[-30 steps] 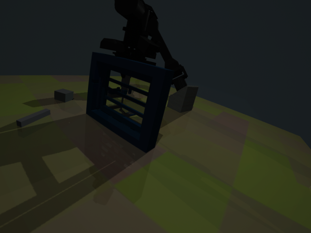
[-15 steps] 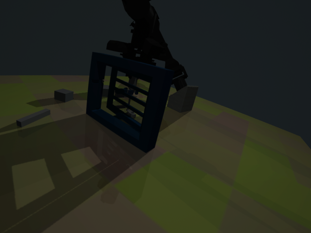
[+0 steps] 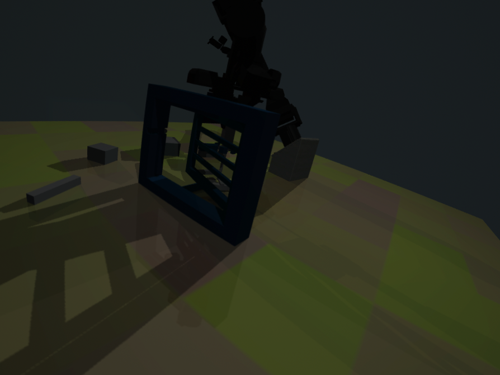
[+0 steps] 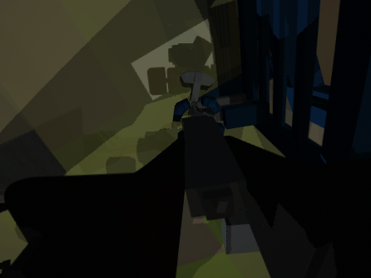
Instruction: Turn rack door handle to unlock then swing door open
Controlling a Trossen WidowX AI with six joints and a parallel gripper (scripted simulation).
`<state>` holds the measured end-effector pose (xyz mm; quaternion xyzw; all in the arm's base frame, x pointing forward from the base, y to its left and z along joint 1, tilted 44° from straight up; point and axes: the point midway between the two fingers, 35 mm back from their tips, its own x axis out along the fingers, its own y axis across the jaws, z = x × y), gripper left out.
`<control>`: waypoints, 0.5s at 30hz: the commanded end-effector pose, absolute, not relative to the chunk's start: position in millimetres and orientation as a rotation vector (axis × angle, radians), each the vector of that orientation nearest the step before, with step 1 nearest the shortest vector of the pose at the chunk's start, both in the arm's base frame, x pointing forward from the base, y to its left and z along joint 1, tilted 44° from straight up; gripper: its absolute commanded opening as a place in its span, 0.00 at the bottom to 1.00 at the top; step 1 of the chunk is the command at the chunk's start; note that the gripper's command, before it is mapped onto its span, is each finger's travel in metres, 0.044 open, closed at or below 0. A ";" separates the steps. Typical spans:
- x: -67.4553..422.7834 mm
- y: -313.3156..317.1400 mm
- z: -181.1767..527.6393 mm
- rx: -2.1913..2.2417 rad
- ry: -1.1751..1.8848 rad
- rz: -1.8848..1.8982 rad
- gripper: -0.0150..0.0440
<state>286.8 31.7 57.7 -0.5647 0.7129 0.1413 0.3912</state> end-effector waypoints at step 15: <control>258.6 51.7 40.2 -1.231 1.771 0.100 0.27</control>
